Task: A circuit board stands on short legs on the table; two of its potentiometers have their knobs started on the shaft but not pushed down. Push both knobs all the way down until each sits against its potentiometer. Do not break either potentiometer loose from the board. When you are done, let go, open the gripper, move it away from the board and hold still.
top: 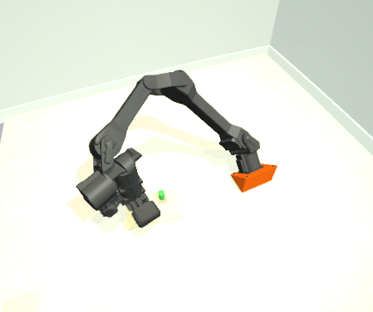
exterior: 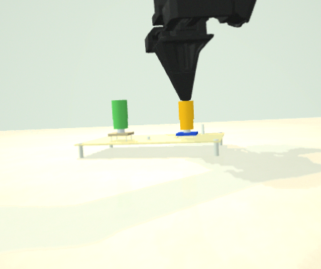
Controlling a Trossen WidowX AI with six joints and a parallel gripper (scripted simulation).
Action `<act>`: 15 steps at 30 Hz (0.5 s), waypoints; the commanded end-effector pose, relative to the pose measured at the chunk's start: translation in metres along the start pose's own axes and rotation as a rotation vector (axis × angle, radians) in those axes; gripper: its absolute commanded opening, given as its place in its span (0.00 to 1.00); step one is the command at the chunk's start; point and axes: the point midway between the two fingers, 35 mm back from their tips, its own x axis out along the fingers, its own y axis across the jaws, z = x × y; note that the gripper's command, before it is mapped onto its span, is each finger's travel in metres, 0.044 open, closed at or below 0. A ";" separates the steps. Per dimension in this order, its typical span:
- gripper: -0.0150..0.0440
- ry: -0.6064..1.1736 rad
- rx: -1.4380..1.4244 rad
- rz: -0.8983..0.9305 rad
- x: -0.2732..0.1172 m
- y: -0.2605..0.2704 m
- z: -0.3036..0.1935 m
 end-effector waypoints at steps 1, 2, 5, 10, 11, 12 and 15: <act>0.25 0.031 0.019 -0.002 0.016 -0.004 0.001; 0.25 0.031 0.019 -0.002 0.014 -0.004 0.001; 0.25 0.031 0.019 -0.002 0.010 -0.003 0.002; 0.25 0.031 0.019 -0.001 0.002 -0.003 0.002; 0.25 0.031 0.019 -0.001 0.000 -0.003 0.002; 0.25 0.031 0.019 -0.001 -0.001 -0.003 0.002; 0.25 0.031 0.019 -0.001 -0.006 -0.003 0.002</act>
